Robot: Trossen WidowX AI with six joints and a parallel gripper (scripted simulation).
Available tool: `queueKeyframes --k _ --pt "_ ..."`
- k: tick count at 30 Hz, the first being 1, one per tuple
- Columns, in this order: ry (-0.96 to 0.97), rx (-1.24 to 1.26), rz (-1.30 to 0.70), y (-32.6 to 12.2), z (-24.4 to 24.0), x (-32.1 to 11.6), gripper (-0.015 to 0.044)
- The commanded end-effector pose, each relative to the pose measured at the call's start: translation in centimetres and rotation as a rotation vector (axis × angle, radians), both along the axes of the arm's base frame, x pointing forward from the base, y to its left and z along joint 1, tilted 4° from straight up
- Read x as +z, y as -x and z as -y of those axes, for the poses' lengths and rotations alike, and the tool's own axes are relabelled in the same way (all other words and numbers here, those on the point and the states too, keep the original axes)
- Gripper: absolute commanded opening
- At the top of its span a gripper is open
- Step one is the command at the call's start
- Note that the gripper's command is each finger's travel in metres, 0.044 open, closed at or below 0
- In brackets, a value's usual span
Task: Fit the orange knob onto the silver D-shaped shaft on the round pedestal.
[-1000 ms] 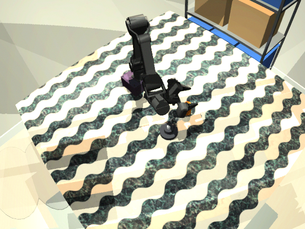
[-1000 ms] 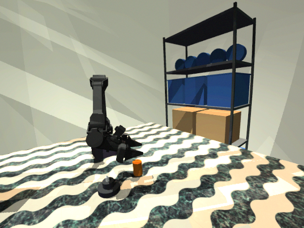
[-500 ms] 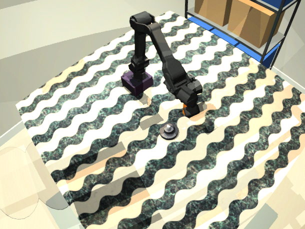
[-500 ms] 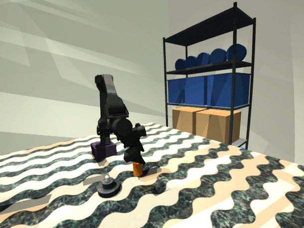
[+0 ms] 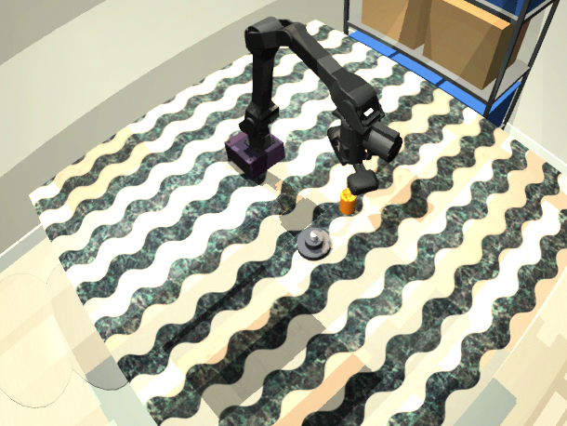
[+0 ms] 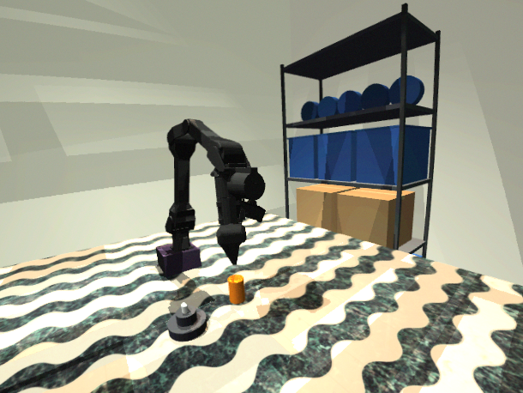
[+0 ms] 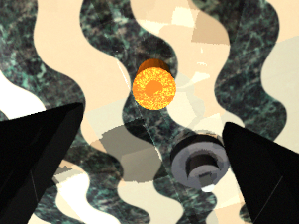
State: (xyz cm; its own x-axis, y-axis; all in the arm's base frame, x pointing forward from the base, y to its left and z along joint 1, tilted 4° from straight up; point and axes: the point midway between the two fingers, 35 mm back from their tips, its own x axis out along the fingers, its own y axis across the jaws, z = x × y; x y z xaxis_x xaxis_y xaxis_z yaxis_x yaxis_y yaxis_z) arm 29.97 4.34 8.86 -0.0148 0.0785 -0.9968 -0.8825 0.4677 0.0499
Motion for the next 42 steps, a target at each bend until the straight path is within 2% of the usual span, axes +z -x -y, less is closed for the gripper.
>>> queueKeyframes --k 1,5,9,42 --pt "0.015 -0.002 0.002 0.0 0.0 0.3 0.0440" --pt "0.015 0.014 0.003 0.0 0.0 -0.2 0.0440" --pt "0.015 0.014 0.003 0.0 -0.2 -3.2 0.0440" --pt "0.015 0.013 0.002 -0.1 -0.5 -7.9 0.0440"
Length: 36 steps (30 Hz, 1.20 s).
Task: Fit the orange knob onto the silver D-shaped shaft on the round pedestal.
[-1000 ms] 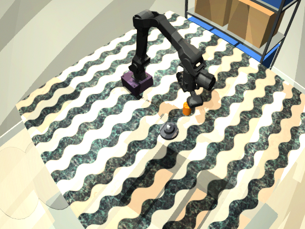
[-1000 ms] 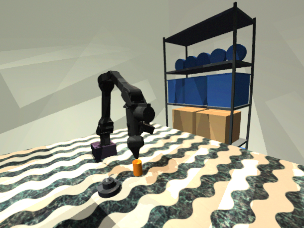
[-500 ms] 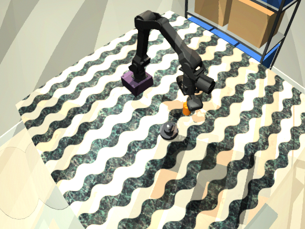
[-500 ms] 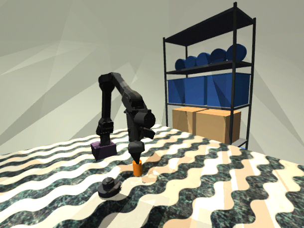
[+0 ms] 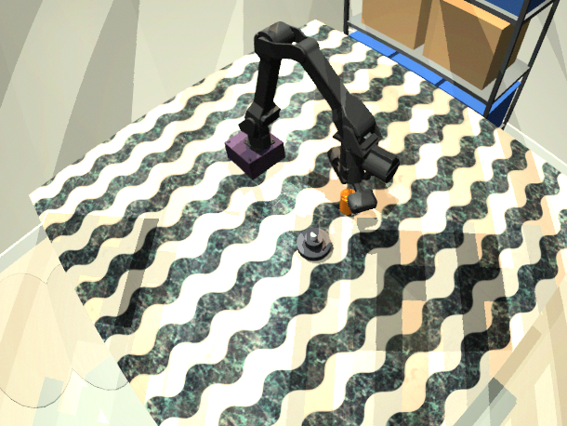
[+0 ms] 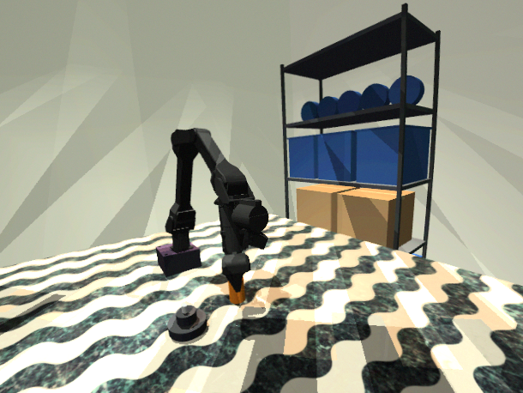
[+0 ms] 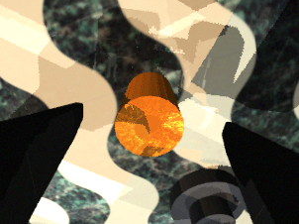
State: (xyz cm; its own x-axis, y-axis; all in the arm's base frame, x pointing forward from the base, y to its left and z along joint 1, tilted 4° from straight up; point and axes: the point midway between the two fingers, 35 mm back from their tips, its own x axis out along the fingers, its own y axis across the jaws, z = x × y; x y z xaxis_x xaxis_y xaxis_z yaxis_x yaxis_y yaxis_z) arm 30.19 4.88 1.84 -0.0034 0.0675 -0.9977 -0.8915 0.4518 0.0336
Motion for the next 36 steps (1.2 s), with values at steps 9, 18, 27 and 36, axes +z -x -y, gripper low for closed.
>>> queueKeyframes --k 9,18,27,36 --pt "0.004 -0.005 -0.011 0.2 -0.1 -2.3 0.0440" --pt "0.004 -0.004 -0.010 0.4 -0.2 -3.7 0.0440" --pt "0.004 -0.004 -0.011 0.5 -0.2 -4.4 0.0361" --pt "0.004 -0.004 -0.011 0.5 -0.2 -4.4 0.0164"
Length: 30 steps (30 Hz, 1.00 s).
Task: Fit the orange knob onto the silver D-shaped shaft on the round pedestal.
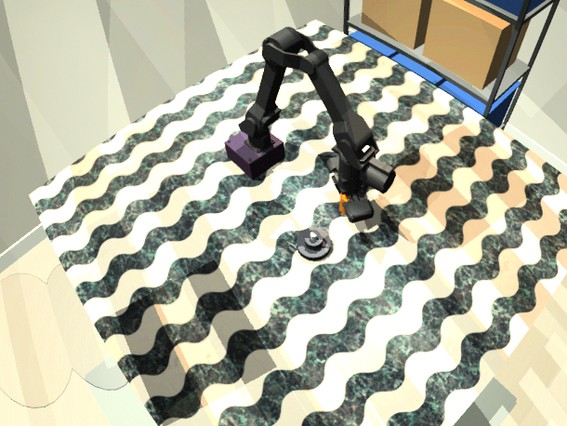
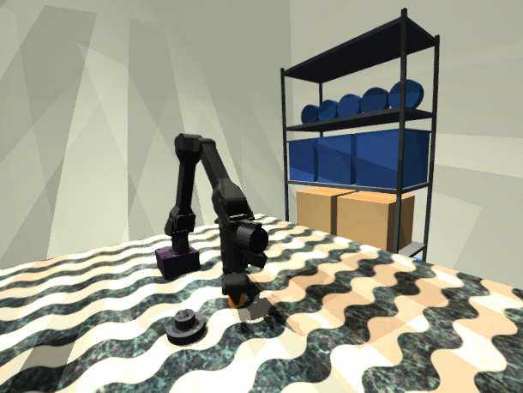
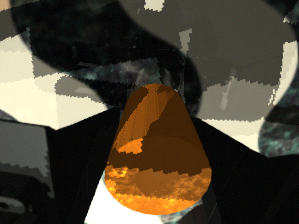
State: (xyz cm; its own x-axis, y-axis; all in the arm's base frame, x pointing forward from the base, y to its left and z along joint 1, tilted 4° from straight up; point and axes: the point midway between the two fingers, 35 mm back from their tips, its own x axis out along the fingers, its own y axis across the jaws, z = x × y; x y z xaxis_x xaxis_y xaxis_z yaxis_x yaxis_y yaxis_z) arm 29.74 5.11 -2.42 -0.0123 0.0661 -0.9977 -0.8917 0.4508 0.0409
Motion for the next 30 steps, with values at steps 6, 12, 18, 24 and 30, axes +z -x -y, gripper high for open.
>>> queueKeyframes --k 6,12,18,24,30 --pt "0.002 -0.005 -0.002 0.0 0.0 0.0 0.0085" --pt "0.002 -0.005 -0.001 -0.7 -0.1 3.4 0.0000" --pt "0.002 -0.005 -0.001 -1.0 -0.2 7.4 0.0000" --pt "0.002 -0.005 -0.001 -0.7 -0.2 11.6 0.0000" --pt "0.002 -0.005 -0.001 -0.2 -0.2 14.0 0.0000"
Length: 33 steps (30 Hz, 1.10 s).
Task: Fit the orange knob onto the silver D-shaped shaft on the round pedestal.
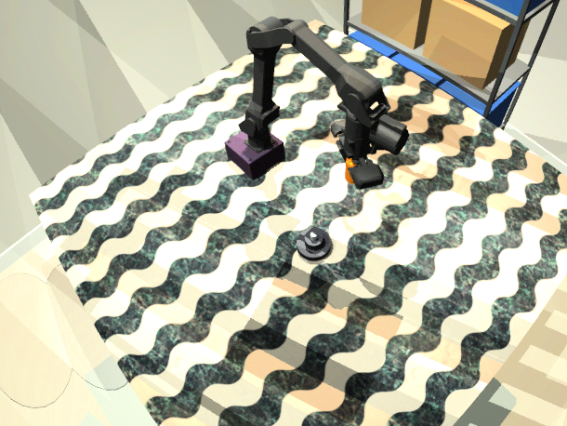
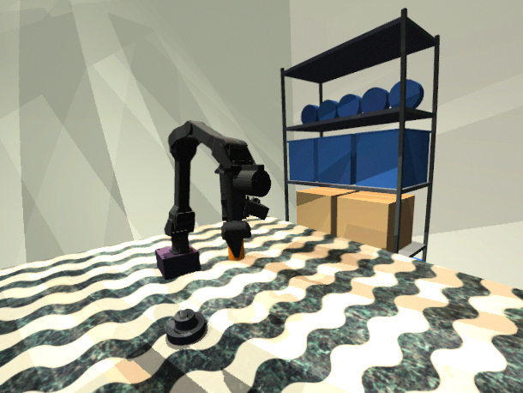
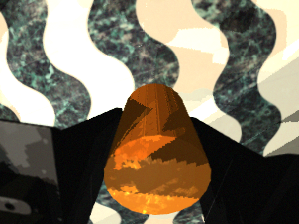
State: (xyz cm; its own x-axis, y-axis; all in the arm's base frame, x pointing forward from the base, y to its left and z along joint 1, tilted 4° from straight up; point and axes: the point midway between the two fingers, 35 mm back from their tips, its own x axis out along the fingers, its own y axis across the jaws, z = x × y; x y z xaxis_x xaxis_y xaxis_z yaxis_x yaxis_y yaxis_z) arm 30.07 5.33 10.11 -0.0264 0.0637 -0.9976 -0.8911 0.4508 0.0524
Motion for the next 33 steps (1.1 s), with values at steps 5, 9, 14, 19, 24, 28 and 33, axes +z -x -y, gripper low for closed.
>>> queueKeyframes --k 5,9,14,19,24,28,33 --pt "0.003 -0.005 0.017 0.2 0.0 1.4 0.0000" --pt "0.025 -0.004 0.057 0.4 -0.3 1.6 0.0000" --pt "0.068 -0.006 0.136 0.8 -0.7 2.5 0.0000" --pt "0.115 -0.010 0.227 1.3 -1.2 3.5 0.0000" --pt "0.165 -0.015 0.323 1.8 -1.8 4.6 0.0000" --pt "0.208 -0.020 0.410 2.3 -2.3 5.6 0.0000" --pt "0.258 -0.026 0.511 2.8 -2.8 6.7 0.0000"
